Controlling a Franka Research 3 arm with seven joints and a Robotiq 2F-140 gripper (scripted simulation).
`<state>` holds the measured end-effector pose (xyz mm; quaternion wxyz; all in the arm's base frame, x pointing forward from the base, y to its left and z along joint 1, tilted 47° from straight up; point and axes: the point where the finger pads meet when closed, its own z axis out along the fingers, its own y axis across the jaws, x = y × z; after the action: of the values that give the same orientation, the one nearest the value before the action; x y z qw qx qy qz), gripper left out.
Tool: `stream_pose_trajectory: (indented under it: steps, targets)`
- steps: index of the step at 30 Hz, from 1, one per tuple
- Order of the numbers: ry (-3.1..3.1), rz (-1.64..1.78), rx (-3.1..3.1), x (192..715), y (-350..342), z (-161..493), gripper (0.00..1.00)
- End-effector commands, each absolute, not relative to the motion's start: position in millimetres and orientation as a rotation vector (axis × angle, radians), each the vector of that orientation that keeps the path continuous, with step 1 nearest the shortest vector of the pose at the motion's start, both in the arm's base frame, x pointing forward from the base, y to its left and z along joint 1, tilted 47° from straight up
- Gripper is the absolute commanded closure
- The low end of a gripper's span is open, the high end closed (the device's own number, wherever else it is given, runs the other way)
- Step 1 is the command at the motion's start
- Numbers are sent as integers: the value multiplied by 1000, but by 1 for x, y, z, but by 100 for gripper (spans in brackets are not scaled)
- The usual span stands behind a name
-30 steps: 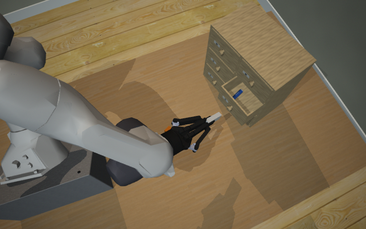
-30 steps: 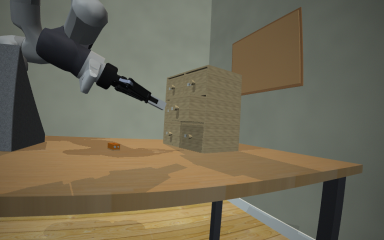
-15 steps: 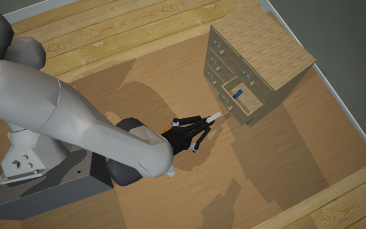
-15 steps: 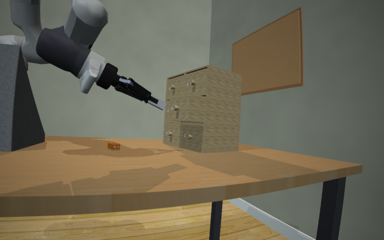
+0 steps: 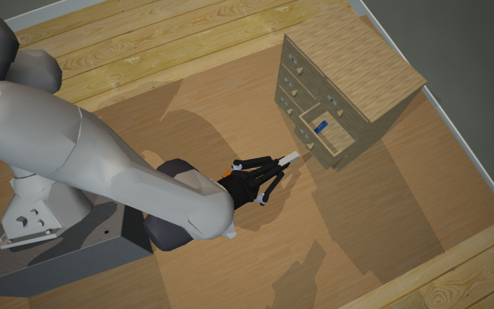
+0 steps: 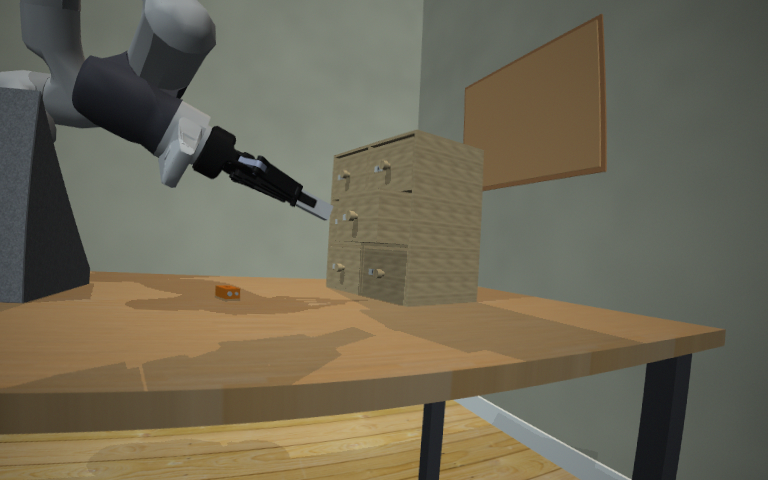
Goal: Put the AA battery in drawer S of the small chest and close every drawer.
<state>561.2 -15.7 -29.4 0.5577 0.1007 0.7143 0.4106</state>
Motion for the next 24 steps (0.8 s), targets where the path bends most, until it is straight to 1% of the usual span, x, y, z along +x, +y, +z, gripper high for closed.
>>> stream_pose_trajectory:
  steps: [1, 24]
  targets:
    - [1687, 964, 237, 563, -16, -30, 100]
    - [1687, 964, 237, 578, -12, -27, 100]
